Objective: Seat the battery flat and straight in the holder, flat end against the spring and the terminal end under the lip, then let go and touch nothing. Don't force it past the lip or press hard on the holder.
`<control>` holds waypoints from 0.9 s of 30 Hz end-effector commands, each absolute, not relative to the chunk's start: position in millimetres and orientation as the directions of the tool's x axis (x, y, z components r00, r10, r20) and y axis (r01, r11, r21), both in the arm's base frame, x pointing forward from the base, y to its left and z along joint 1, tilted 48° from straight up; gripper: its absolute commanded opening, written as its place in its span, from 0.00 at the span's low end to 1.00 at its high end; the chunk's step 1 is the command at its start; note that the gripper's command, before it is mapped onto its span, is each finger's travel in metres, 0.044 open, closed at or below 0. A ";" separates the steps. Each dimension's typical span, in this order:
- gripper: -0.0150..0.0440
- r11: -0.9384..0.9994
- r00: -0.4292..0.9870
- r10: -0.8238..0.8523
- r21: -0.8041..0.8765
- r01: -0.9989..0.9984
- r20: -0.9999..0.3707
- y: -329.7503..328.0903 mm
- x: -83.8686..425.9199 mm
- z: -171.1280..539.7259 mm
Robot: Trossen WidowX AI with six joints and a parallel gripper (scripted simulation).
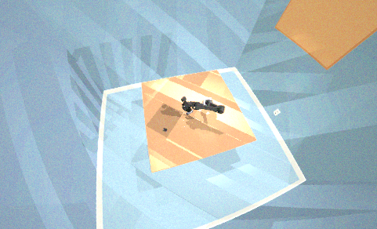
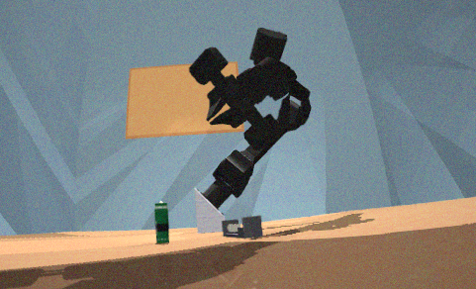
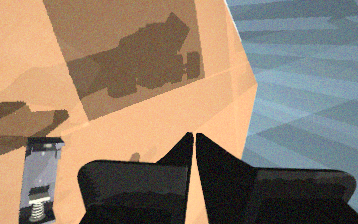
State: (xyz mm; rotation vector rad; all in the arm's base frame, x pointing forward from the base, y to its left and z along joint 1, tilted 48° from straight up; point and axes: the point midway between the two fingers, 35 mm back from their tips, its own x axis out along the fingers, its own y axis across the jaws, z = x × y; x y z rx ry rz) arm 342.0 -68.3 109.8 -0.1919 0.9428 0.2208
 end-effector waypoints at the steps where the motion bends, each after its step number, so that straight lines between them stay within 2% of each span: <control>1: 0.25 0.917 0.345 0.264 0.123 -0.378 -0.901 -77.9 319.8 69.5; 6: 0.25 0.804 0.119 0.512 0.426 -0.415 -0.850 -83.1 288.5 39.3; 11: 0.25 0.644 0.026 0.725 0.664 -0.380 -0.688 -86.3 268.6 30.6; 20: 0.25 0.637 0.025 0.733 0.672 -0.378 -0.680 -85.6 268.2 29.5; 27: 0.25 0.638 0.026 0.732 0.671 -0.378 -0.681 -48.3 272.0 -6.3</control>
